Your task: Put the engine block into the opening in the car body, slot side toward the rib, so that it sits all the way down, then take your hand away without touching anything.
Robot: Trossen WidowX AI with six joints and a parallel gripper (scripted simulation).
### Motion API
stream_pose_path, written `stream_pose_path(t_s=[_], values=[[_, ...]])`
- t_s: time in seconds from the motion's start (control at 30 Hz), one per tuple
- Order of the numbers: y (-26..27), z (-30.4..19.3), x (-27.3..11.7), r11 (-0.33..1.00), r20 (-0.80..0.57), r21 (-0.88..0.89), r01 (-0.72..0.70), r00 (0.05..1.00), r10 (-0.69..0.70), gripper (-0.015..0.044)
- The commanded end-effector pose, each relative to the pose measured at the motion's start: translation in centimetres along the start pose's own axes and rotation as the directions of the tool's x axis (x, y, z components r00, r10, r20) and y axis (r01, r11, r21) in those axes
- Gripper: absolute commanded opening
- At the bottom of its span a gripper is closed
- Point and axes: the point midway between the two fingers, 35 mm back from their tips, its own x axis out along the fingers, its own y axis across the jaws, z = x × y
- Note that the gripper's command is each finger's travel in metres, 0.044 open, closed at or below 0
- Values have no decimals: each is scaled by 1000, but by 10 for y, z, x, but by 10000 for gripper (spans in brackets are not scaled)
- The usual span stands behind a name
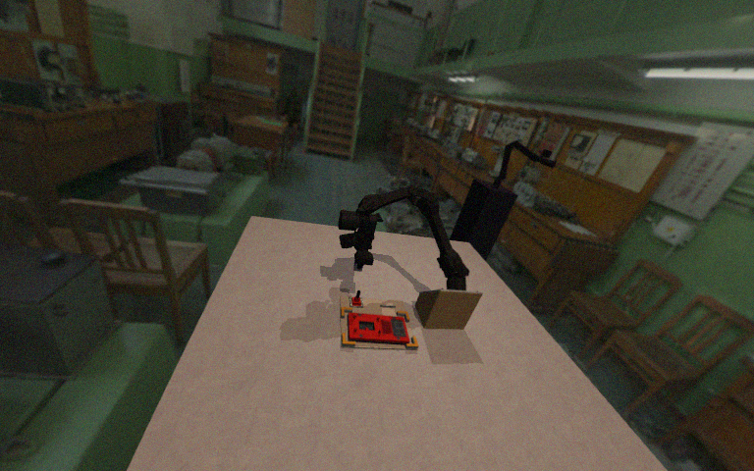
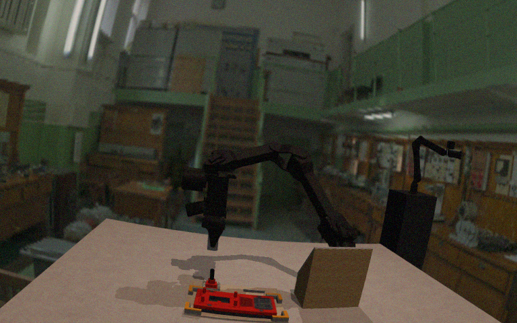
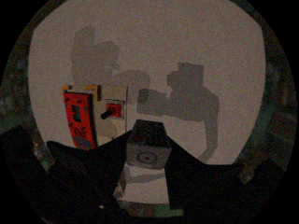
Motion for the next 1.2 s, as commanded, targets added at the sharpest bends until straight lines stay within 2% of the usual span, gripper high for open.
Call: stream_pose_path(t_s=[0.0,0.33,0.53,0.83,0.97,1.17], values=[[0,0,-12,1000,2,3,-3,1000,3,0],[0,-3,-39,1000,2,3,2,1000,-2,0],[0,-2,-12,1000,3,3,3,1000,-3,0],[0,-4,-14,1000,45,3,3,999,-3,0],[0,-6,-13,1000,118,2,0,993,0,0],[2,-11,-11,1000,296,-2,-10,955,11,0]])
